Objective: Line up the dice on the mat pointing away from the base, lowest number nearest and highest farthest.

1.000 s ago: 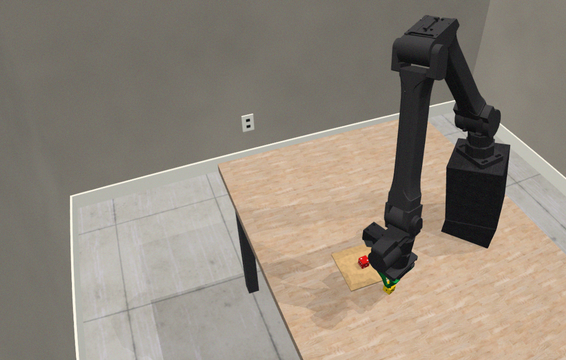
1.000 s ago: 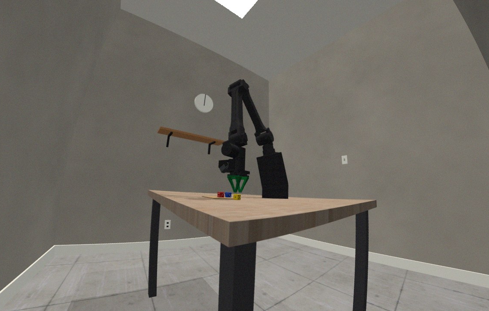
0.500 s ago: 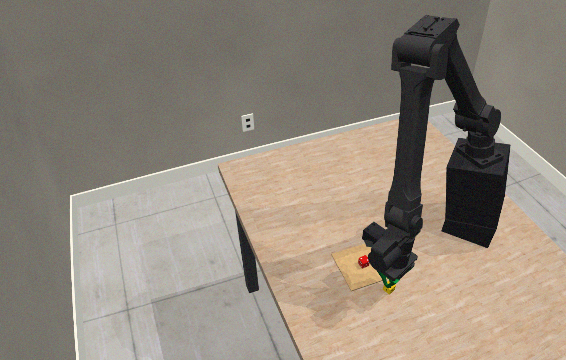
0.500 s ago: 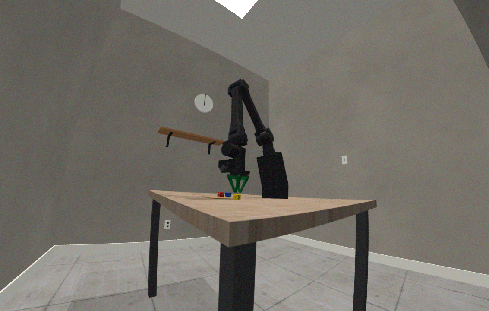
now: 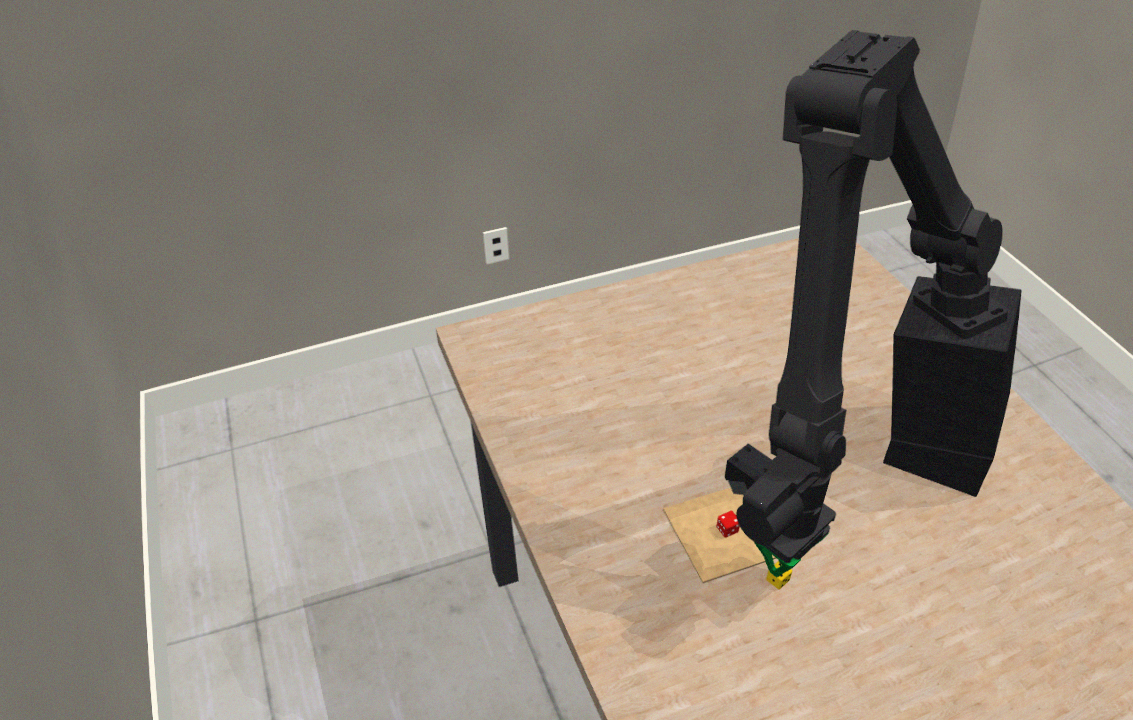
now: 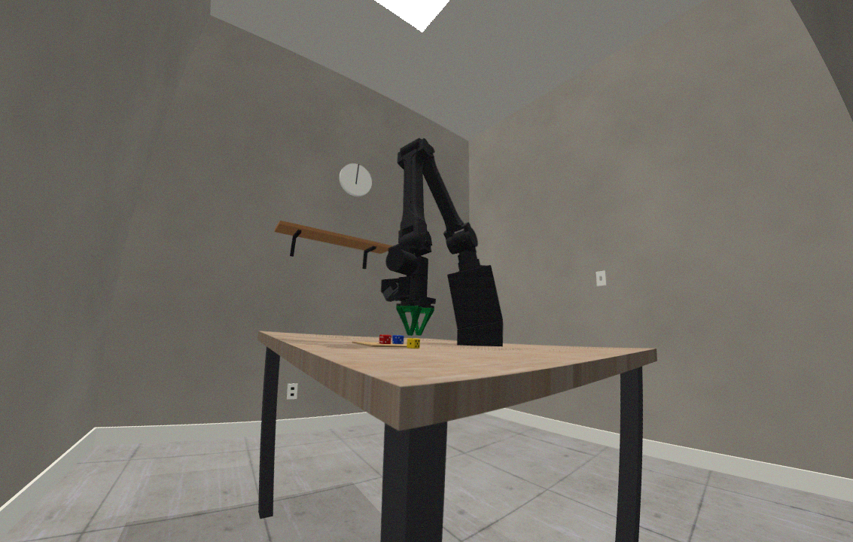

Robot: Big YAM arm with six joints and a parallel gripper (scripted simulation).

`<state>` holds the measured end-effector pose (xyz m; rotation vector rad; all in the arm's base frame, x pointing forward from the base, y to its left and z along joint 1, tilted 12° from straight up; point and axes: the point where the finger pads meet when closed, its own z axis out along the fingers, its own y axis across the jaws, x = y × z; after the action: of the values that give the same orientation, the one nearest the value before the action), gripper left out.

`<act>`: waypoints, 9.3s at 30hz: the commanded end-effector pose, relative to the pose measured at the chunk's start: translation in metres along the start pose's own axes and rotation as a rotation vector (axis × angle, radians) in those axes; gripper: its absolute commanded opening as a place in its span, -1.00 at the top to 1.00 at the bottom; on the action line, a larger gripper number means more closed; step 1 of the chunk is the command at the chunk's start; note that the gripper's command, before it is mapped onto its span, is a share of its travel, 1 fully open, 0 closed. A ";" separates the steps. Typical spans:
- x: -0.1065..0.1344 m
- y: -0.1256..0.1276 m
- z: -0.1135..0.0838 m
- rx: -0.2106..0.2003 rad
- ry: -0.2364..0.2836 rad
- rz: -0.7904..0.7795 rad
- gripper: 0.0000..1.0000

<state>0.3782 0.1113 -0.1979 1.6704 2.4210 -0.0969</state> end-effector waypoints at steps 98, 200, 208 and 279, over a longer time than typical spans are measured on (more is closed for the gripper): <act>-0.004 0.012 -0.003 -0.034 -0.001 0.004 0.21; -0.003 0.015 0.027 -0.038 -0.001 0.002 0.21; -0.003 0.015 0.027 -0.038 -0.001 0.002 0.21; 0.003 0.009 -0.030 -0.026 -0.001 0.000 0.60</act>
<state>0.3723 0.1096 -0.1941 1.6650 2.4308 -0.1067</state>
